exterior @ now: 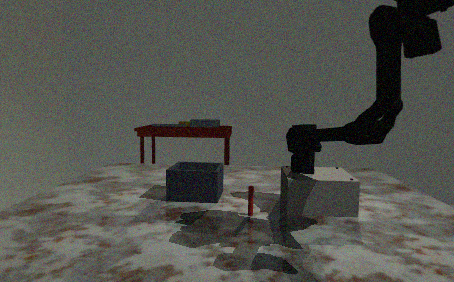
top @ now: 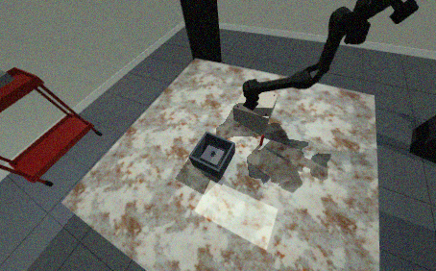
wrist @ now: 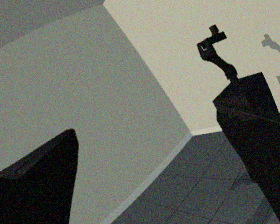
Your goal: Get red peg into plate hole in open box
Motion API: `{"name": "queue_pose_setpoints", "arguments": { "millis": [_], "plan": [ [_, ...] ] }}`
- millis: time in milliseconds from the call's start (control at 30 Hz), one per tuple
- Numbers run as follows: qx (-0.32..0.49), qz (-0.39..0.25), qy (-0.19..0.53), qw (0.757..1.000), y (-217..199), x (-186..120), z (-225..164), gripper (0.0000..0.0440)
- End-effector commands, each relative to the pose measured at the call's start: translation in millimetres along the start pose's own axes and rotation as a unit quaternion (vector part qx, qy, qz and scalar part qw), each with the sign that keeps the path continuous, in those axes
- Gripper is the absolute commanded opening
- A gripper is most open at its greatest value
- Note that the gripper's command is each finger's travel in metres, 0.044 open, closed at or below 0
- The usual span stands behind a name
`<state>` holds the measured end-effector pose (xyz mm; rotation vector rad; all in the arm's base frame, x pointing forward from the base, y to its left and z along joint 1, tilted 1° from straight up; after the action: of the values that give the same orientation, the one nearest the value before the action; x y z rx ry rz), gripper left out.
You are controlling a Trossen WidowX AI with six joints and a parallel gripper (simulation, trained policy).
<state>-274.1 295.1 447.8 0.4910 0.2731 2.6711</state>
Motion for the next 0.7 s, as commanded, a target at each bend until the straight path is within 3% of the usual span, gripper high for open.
{"name": "queue_pose_setpoints", "arguments": {
  "millis": [0,67,333,667],
  "plan": [
    [0.011,0.009,-0.006,1.0,6.5,0.2,2.2,0.042],
    [0.035,0.03,-0.022,0.999,20.7,0.0,8.5,0.044],
    [0.115,0.13,-0.08,0.982,79.2,-10.3,37.6,0.044],
    [0.206,0.26,-0.136,0.933,142.7,-46.5,79.4,0.044]
  ]
}}
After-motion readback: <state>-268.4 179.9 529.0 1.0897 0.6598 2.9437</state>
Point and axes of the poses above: the point midway between the two fingers, 35 mm back from their tips, its own x axis out along the fingers, its own y axis across the jaws, z = x × y, the point moved 7 cm from there along -x, back along the fingers, and after that the axes turned 9 degrees about -x, right-handed, at the moved point
